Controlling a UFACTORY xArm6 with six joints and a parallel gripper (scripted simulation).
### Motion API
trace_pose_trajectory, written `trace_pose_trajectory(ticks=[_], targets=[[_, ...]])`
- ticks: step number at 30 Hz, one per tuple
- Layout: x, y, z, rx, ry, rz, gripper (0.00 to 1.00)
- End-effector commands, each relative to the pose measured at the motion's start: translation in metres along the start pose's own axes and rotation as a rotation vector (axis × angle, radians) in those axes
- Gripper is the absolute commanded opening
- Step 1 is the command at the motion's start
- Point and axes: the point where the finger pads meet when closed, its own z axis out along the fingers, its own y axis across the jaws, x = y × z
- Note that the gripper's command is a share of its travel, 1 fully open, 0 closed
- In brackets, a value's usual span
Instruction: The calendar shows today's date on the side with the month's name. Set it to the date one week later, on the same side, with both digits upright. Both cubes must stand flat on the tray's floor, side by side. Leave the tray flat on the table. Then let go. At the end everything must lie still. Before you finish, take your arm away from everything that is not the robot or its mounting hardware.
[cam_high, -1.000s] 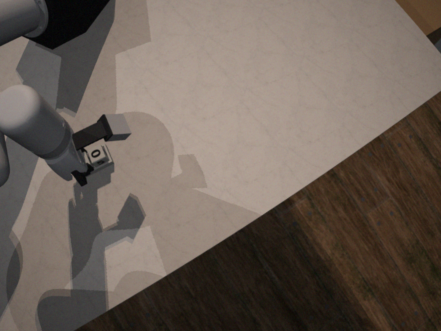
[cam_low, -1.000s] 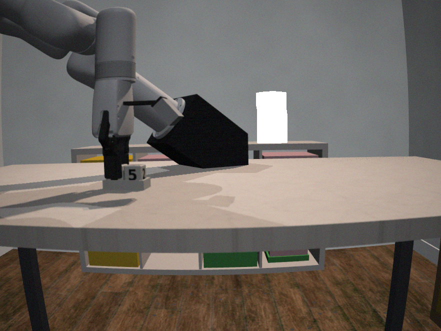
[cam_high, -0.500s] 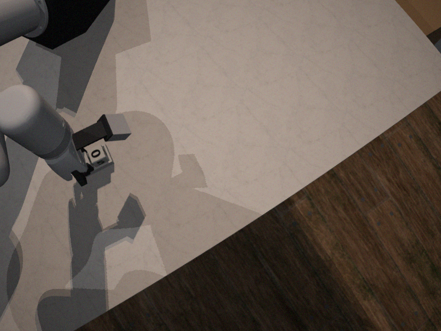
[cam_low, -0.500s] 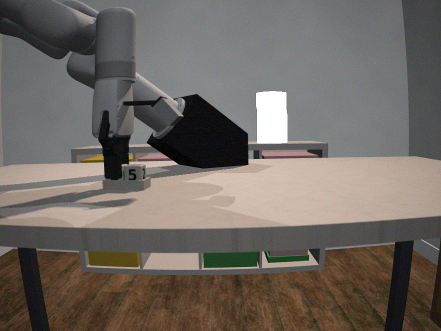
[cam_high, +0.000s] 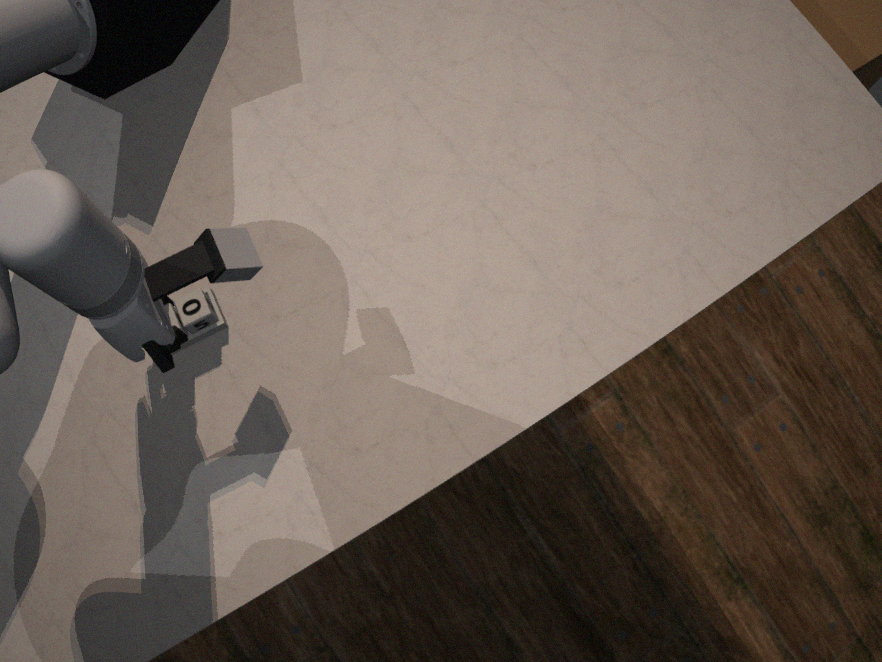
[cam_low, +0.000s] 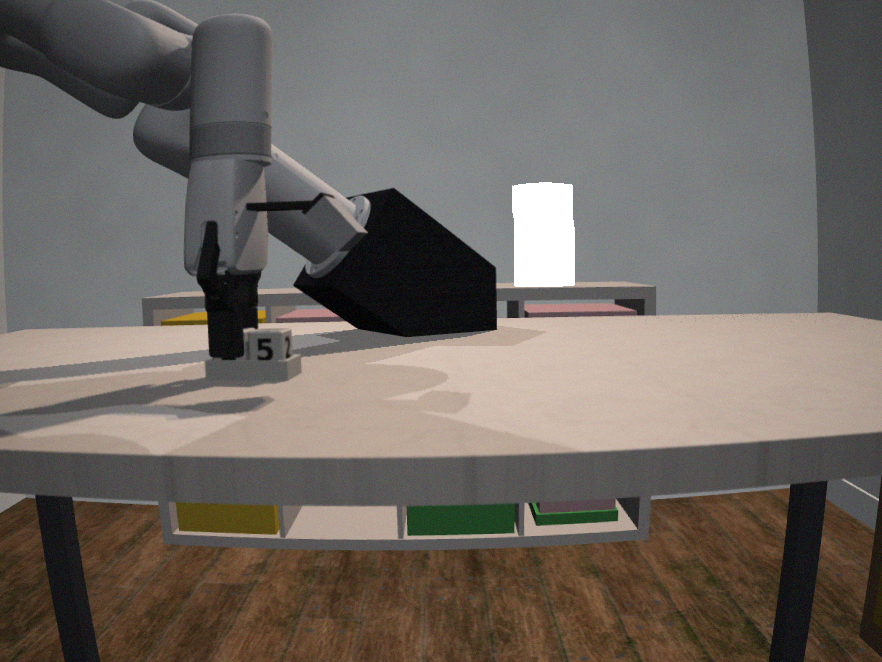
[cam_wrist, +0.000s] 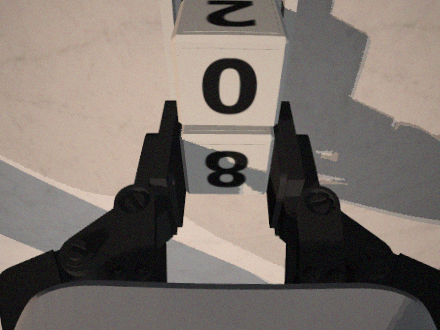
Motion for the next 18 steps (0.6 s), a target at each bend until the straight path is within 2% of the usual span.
trace_pose_trajectory(ticks=[1,10,11,13,14,16,17,18], targets=[[0.0003,0.0007,-0.0005,-0.001,0.001,0.001,0.29],[0.0003,0.0007,-0.0005,-0.001,0.001,0.001,0.29],[0.0003,0.0007,-0.0005,-0.001,0.001,0.001,0.33],[0.0003,0.0007,-0.0005,-0.001,0.001,0.001,0.33],[0.0003,0.0007,-0.0005,-0.001,0.001,0.001,0.37],[0.0003,0.0007,-0.0005,-0.001,0.001,0.001,0.37],[0.0003,0.0007,-0.0005,-0.001,0.001,0.001,0.41],[0.0003,0.0007,-0.0005,-0.001,0.001,0.001,0.41]])
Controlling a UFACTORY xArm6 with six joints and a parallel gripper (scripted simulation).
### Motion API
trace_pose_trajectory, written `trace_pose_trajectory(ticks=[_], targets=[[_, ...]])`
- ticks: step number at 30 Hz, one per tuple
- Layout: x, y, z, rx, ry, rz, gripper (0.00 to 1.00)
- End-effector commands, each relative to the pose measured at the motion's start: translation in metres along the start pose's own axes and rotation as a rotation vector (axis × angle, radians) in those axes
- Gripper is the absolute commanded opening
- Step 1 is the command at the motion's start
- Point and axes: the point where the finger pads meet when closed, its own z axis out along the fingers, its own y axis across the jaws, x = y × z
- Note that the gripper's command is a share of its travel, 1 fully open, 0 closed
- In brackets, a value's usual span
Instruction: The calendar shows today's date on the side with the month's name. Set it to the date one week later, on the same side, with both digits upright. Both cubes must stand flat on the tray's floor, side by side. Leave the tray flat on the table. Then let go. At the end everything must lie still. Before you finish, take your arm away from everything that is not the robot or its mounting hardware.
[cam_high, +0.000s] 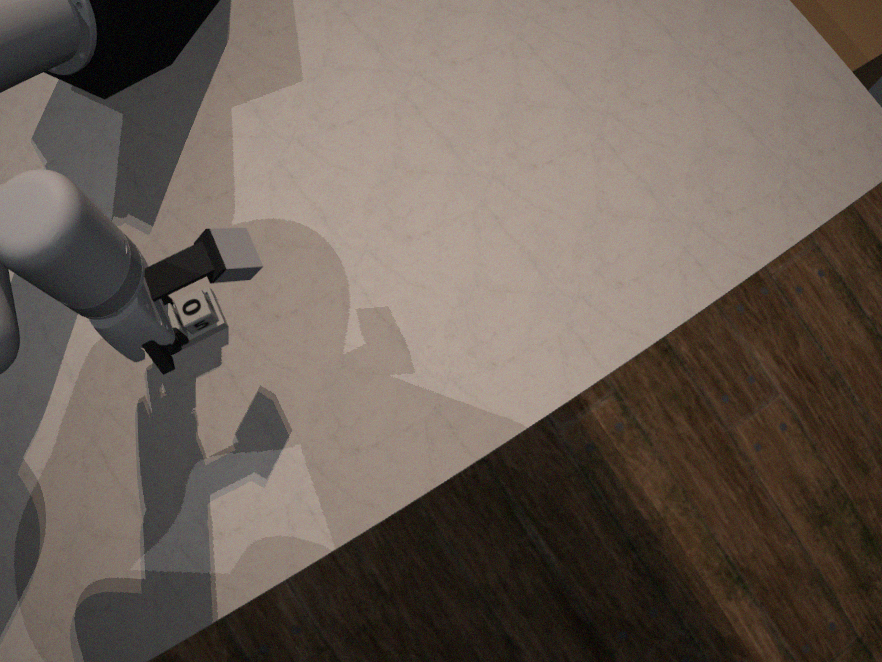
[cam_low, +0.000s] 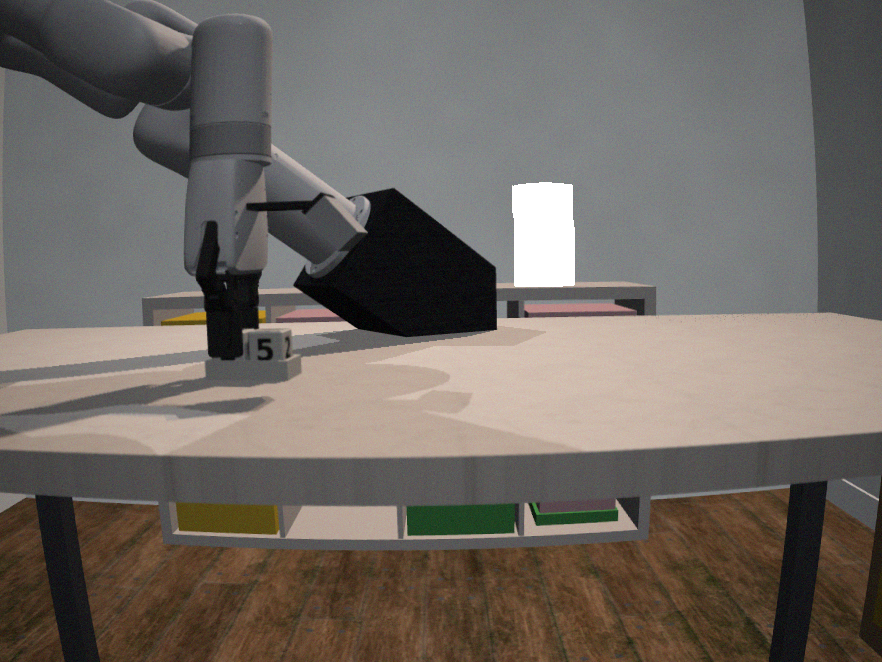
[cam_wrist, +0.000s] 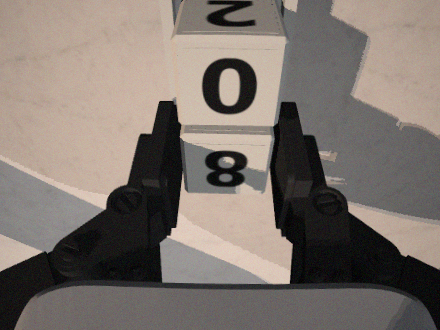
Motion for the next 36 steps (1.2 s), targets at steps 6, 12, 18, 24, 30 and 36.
trace_pose_trajectory(ticks=[6,12,18,24,30,36], targets=[[0.0,0.001,0.0,-0.001,0.001,0.001,0.45],[0.0,0.001,0.0,-0.001,0.001,0.001,0.49],[0.0,0.001,-0.001,-0.001,0.001,0.001,0.49],[0.0,0.001,-0.008,-0.001,0.001,0.001,0.49],[0.0,0.001,-0.034,-0.001,0.001,0.001,0.49],[0.0,0.001,-0.066,-0.001,0.001,0.001,0.49]])
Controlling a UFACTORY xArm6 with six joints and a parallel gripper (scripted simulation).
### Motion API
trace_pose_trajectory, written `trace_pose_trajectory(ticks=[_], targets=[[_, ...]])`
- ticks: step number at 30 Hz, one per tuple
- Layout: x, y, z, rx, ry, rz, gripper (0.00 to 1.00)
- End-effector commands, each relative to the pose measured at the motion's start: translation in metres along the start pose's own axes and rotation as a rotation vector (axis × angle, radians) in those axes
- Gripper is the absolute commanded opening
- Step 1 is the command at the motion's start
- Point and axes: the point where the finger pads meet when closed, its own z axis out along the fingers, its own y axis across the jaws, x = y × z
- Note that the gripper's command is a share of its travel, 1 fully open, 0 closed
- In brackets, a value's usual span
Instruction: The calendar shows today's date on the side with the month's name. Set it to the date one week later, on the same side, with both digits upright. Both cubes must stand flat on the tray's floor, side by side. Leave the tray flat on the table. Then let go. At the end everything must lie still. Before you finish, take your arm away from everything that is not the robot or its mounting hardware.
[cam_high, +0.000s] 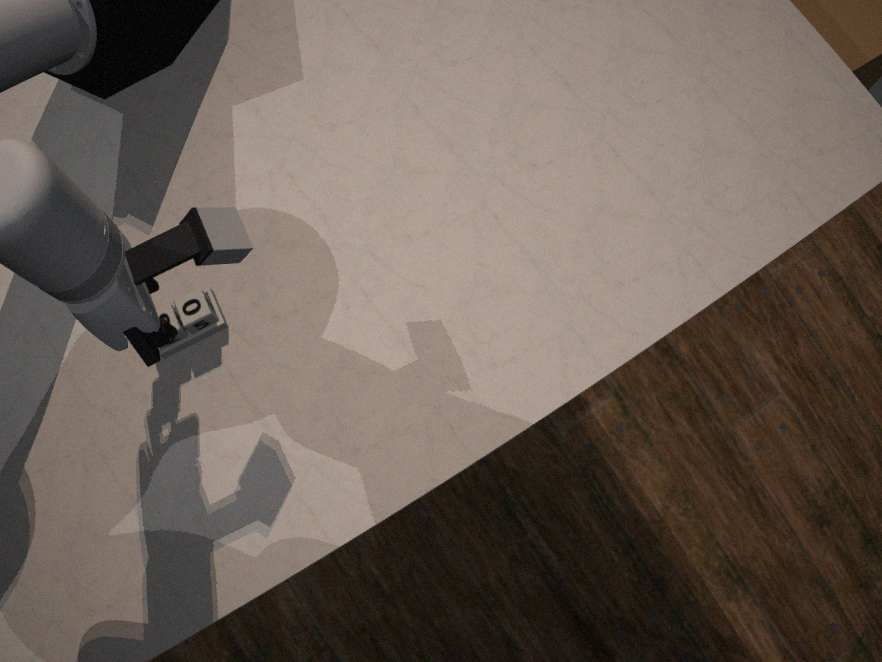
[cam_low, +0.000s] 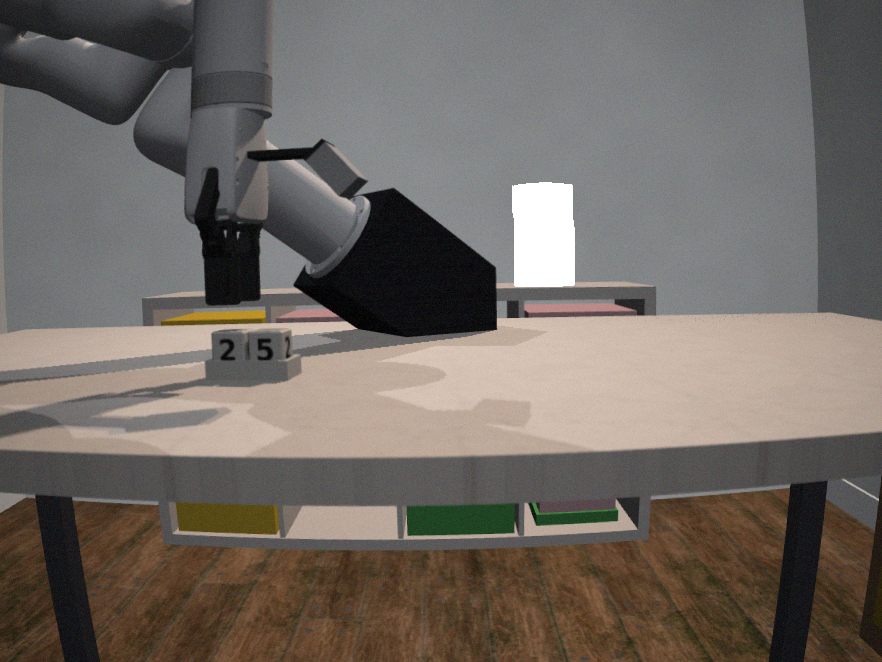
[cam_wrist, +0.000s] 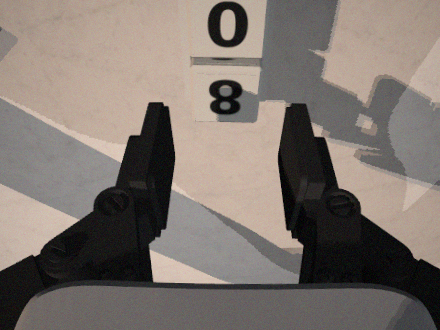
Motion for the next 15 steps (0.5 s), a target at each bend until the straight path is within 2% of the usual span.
trace_pose_trajectory(ticks=[1,8,13,14,15], targets=[[-0.001,0.0,-0.021,-0.001,-0.003,0.002,0.49],[-0.001,0.0,-0.042,-0.001,-0.003,0.002,0.49],[-0.001,0.0,-0.045,-0.001,-0.003,0.002,0.49],[-0.001,0.0,-0.045,-0.001,-0.003,0.002,1.0],[-0.001,0.0,-0.045,-0.001,-0.003,0.002,1.0]])
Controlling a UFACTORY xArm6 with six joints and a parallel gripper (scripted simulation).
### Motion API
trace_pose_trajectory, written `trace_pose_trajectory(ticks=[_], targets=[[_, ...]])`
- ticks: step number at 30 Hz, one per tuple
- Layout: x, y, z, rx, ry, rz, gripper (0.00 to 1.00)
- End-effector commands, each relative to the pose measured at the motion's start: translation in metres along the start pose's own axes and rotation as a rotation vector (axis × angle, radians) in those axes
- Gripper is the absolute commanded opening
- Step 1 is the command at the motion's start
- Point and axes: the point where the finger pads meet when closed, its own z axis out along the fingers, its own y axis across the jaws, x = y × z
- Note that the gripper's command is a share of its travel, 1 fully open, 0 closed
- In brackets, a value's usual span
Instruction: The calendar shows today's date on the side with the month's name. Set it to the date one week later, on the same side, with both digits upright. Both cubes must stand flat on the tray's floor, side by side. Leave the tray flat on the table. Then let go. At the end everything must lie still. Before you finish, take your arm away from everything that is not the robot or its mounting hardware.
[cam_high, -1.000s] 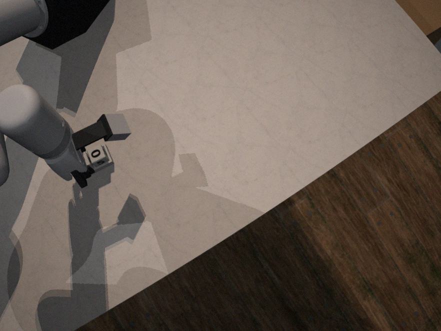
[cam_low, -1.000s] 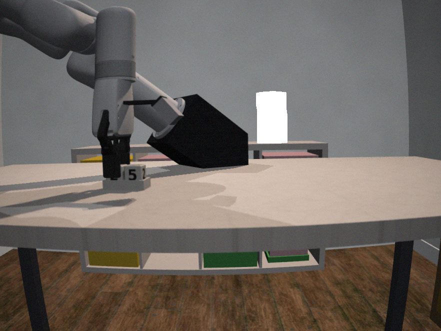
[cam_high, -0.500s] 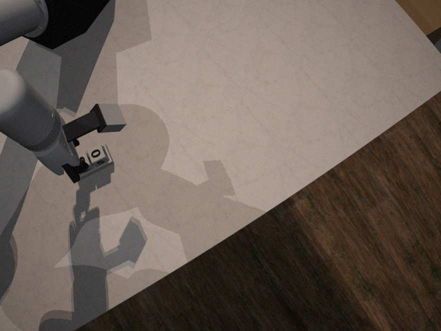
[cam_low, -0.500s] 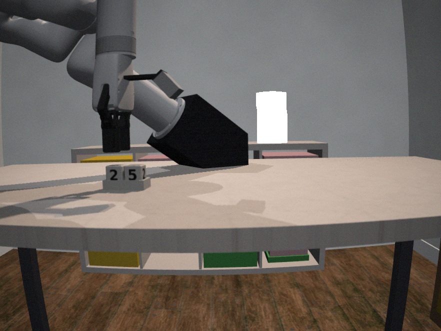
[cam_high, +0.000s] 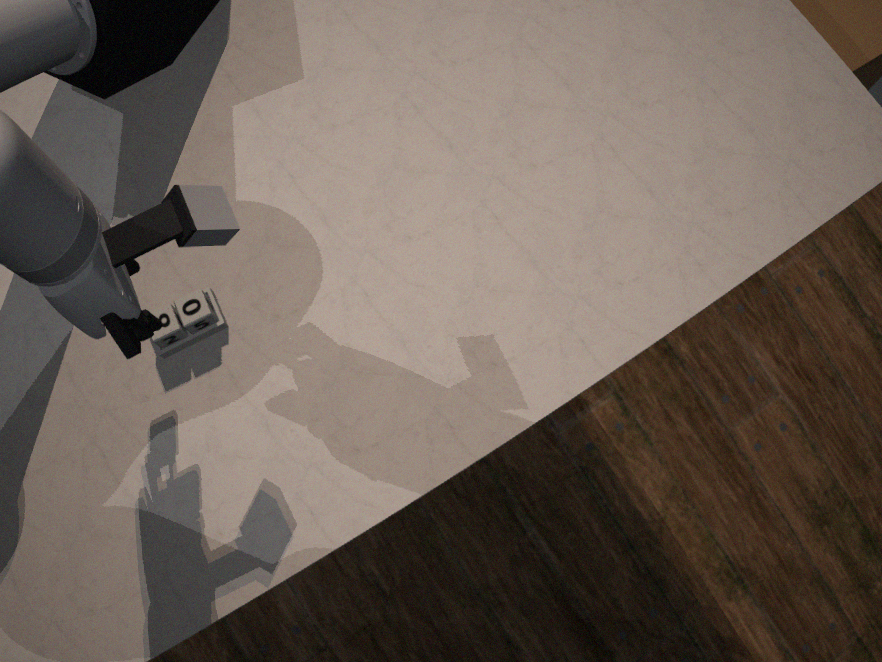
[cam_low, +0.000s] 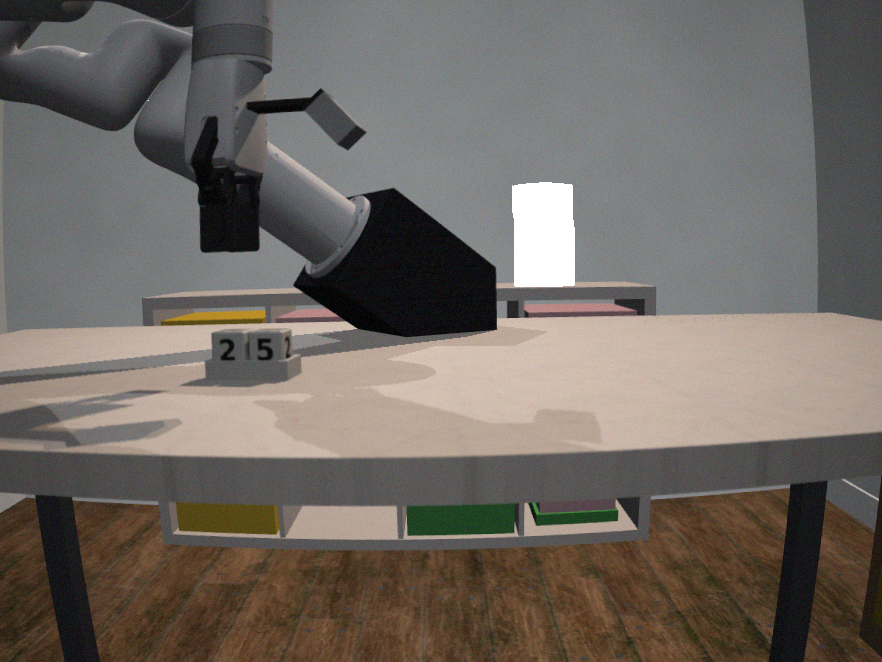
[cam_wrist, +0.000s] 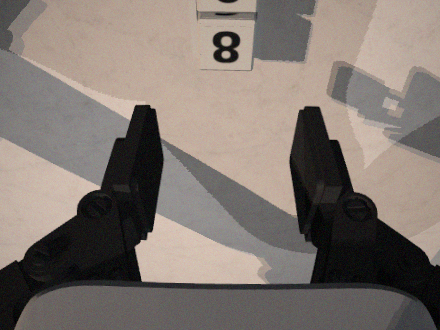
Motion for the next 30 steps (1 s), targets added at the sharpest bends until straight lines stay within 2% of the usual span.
trace_pose_trajectory(ticks=[1,23,30], targets=[[0.0,0.001,-0.001,-0.001,0.001,0.001,1.0],[0.0,0.001,-0.002,-0.001,0.001,0.001,1.0],[0.0,0.001,-0.015,-0.001,0.001,0.001,1.0]])
